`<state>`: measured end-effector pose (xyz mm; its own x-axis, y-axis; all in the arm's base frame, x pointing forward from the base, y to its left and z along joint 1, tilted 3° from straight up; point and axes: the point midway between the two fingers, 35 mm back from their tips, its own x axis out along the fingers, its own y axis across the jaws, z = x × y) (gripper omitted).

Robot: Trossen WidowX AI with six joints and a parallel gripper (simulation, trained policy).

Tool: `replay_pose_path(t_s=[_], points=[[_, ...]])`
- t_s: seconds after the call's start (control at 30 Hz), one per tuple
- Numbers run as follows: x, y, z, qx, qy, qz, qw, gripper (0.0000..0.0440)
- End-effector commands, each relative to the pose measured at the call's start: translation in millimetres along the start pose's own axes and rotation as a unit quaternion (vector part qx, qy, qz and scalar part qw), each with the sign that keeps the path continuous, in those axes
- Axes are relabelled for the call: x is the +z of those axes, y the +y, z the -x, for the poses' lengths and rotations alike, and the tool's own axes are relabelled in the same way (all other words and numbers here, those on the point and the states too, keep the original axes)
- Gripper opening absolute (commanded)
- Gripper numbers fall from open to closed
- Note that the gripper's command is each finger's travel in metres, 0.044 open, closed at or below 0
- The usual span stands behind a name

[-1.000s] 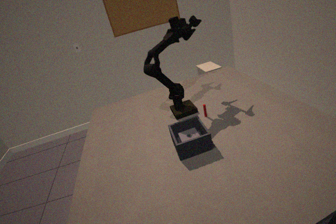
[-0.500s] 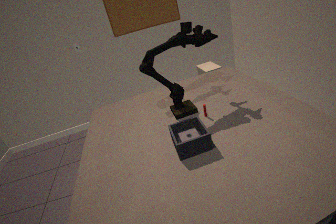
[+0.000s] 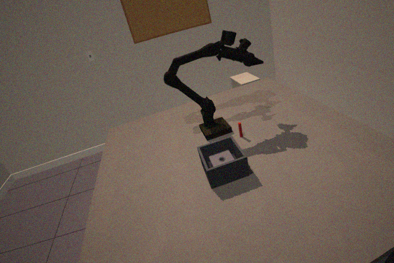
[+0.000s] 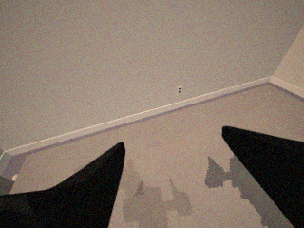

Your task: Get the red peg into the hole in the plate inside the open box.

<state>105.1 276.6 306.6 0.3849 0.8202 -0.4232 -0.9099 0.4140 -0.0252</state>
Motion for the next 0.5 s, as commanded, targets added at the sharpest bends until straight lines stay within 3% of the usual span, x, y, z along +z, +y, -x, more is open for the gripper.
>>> replay_pose_path(t_s=[0.0, 0.23, 0.47], points=[[-20, -20, -8, -0.028, 0.041, -0.051, 0.997, 0.044], [-48, -54, -10, -0.084, 0.093, -0.148, 0.981, 0.044], [-78, -83, -8, -0.141, 0.14, -0.244, 0.949, 0.044]])
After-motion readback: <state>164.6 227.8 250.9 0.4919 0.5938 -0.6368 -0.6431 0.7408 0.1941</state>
